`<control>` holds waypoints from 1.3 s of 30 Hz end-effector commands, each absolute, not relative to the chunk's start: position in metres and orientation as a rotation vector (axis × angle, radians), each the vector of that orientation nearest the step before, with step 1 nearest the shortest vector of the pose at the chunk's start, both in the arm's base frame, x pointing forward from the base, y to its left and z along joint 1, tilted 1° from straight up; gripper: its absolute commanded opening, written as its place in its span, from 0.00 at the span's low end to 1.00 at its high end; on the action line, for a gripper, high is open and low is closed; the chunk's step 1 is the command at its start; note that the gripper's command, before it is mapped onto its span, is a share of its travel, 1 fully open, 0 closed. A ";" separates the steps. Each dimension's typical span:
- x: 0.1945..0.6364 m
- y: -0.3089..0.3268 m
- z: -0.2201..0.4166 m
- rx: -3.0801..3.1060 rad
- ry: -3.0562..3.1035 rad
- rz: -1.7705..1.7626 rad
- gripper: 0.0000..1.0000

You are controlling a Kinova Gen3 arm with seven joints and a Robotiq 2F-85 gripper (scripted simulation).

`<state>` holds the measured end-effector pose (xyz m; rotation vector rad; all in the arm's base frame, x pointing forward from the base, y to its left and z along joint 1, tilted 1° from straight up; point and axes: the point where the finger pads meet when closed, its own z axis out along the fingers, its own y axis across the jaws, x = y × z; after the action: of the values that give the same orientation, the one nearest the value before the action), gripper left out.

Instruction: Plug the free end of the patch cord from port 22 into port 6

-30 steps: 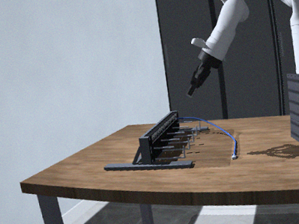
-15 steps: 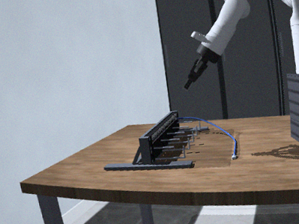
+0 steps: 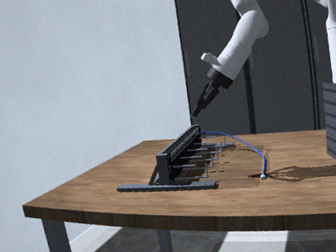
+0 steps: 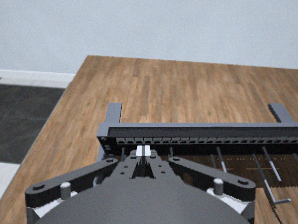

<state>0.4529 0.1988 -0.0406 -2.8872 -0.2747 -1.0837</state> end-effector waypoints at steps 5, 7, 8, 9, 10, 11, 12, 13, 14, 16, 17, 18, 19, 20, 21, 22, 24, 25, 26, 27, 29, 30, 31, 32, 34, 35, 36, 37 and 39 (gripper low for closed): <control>0.482 0.198 -0.086 -2.904 -0.254 -1.068 0.00; 0.488 0.198 -0.093 -2.904 -0.254 -1.068 0.00; 0.491 0.199 -0.096 -2.904 -0.254 -1.068 0.00; 0.493 0.199 -0.098 -2.904 -0.254 -1.068 0.00; 0.493 0.199 -0.098 -2.904 -0.254 -1.068 0.00; 0.493 0.199 -0.098 -2.904 -0.254 -1.068 0.00; 0.494 0.199 -0.100 -2.904 -0.254 -1.068 0.00; 0.495 0.199 -0.101 -2.904 -0.254 -1.068 0.00; 0.496 0.199 -0.102 -2.904 -0.254 -1.068 0.00; 0.496 0.199 -0.102 -2.904 -0.254 -1.068 0.00; 0.496 0.199 -0.102 -2.904 -0.254 -1.068 0.00; 0.496 0.199 -0.102 -2.904 -0.254 -1.068 0.00; 0.496 0.199 -0.102 -2.904 -0.254 -1.068 0.00; 0.496 0.199 -0.102 -2.904 -0.254 -1.068 0.00; 0.496 0.199 -0.102 -2.904 -0.254 -1.068 0.00; 0.496 0.199 -0.102 -2.904 -0.254 -1.068 0.00; 0.496 0.199 -0.102 -2.904 -0.254 -1.068 0.00; 0.496 0.199 -0.102 -2.904 -0.254 -1.068 0.00; 0.496 0.199 -0.102 -2.904 -0.254 -1.068 0.00; 0.496 0.199 -0.102 -2.904 -0.254 -1.068 0.00; 0.496 0.199 -0.102 -2.904 -0.254 -1.068 0.00; 0.496 0.199 -0.102 -2.904 -0.254 -1.068 0.00; 0.496 0.199 -0.102 -2.904 -0.254 -1.068 0.00; 0.496 0.199 -0.102 -2.904 -0.254 -1.068 0.00; 0.496 0.199 -0.102 -2.904 -0.254 -1.068 0.00; 0.496 0.199 -0.102 -2.904 -0.254 -1.068 0.00; 0.496 0.199 -0.102 -2.904 -0.254 -1.068 0.00; 0.496 0.199 -0.102 -2.904 -0.254 -1.068 0.00; 0.496 0.199 -0.102 -2.904 -0.254 -1.068 0.00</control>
<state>0.4956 0.1990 -0.1032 -2.9058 -0.2539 -1.0655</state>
